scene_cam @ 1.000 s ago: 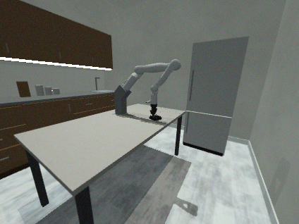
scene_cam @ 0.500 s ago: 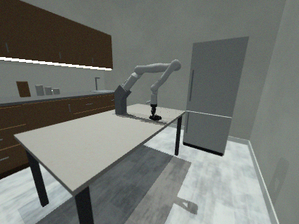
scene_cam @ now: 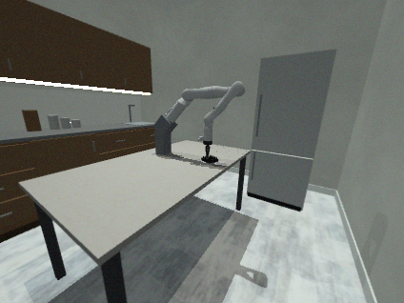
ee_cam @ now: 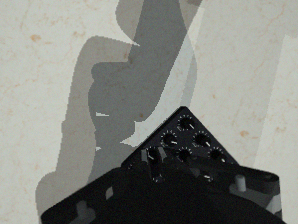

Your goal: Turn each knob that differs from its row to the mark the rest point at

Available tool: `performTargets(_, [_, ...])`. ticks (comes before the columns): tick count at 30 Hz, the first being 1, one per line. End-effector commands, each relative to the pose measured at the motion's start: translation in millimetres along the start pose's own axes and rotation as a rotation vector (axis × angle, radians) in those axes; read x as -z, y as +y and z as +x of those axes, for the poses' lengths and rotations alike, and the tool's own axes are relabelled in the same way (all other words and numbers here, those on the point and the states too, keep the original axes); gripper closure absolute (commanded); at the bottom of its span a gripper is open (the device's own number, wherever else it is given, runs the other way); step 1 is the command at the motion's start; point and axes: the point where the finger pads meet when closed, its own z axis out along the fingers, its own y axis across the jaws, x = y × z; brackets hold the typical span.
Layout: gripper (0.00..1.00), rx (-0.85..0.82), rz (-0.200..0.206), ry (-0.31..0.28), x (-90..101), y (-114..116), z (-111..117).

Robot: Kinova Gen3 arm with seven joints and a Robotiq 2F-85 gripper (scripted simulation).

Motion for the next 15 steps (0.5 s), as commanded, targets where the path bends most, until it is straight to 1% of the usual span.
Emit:
performTargets(1, [0.92,0.05,-0.001,0.0,-0.2,1.9,-0.7])
performTargets(10, [0.92,0.213,-0.001,0.0,-0.2,1.9,-0.7])
performTargets(15, [0.92,0.25,-0.001,0.0,-0.2,1.9,-0.7])
